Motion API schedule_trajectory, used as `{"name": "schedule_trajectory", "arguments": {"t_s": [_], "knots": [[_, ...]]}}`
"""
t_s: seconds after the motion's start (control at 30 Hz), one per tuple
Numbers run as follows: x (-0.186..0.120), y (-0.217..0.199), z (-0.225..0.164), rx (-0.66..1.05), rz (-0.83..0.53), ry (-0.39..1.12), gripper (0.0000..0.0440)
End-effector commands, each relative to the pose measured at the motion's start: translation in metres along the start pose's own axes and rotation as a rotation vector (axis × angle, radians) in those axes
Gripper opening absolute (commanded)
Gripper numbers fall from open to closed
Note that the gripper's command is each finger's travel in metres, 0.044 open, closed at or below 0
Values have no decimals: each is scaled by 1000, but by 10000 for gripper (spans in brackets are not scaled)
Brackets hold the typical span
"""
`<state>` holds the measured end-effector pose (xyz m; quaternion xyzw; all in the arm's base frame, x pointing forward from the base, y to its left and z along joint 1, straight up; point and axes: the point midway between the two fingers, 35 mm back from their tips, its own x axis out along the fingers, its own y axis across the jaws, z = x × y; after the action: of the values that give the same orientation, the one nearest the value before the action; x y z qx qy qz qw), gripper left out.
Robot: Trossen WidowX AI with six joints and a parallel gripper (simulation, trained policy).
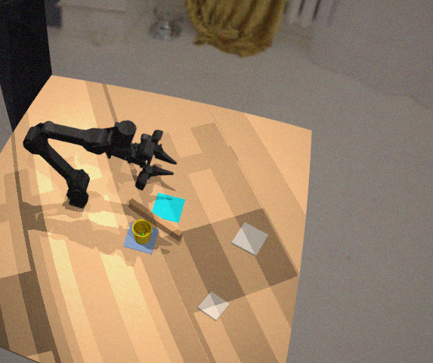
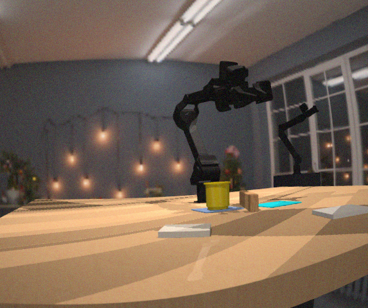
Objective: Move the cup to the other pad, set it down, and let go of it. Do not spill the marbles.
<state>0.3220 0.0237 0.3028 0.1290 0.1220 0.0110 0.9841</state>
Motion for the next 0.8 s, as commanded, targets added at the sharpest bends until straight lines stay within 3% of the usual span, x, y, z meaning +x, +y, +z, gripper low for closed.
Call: {"name": "schedule_trajectory", "arguments": {"t_s": [0.0, 0.77], "knots": [[5, 5, -8, 40, -1, 72, 158], [14, 17, -44, 159, -94, 417, 125]]}}
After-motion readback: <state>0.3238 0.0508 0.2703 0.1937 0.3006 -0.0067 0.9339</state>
